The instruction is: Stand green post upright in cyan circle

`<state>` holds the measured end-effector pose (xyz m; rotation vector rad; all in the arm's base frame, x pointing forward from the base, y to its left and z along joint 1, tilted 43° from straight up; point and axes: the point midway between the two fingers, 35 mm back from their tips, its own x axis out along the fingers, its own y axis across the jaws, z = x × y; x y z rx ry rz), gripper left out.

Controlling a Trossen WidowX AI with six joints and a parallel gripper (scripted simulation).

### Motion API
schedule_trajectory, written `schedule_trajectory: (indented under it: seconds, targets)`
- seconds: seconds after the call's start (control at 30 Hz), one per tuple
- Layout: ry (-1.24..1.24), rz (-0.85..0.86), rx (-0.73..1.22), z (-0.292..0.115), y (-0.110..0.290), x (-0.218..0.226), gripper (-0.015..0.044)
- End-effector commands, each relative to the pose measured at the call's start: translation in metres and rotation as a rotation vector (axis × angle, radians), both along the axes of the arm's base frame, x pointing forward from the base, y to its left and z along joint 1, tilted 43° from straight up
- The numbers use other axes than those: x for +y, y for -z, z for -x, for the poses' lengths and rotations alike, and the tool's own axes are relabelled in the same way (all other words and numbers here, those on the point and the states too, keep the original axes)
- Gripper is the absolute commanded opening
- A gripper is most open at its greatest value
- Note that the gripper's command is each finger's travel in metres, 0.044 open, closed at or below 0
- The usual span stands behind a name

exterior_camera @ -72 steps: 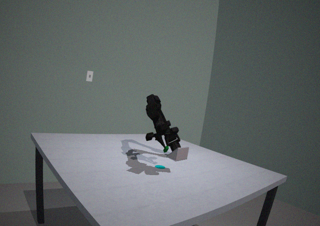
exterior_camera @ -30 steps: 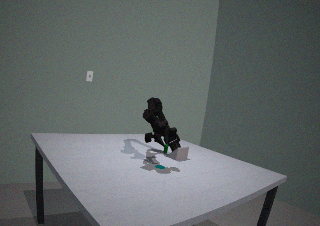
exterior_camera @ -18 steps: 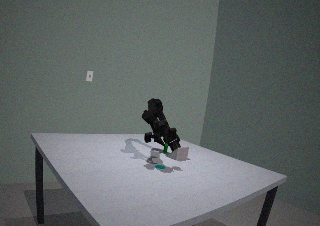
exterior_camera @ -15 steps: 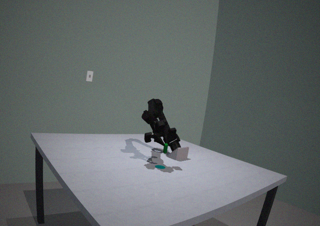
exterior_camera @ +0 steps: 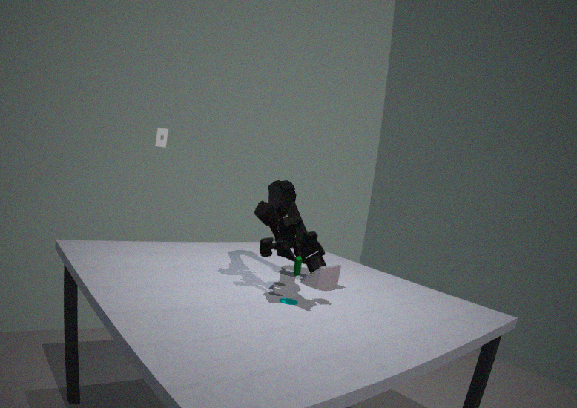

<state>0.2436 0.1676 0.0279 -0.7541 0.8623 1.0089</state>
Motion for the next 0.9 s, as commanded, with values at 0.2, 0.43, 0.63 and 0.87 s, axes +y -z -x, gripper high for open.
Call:
schedule_trajectory:
  seconds: [0.2, 0.43, 0.63, 0.87]
  targets:
    - [-0.034, -0.055, -0.049, 0.004, -0.002, -0.002, 0.0023]
    - [-0.053, -0.090, -0.088, 0.005, -0.005, -0.003, 0.0023]
    - [-0.070, -0.118, -0.123, 0.006, -0.007, -0.004, 0.0023]
    - [-0.090, -0.149, -0.165, 0.008, -0.010, -0.006, 0.0023]
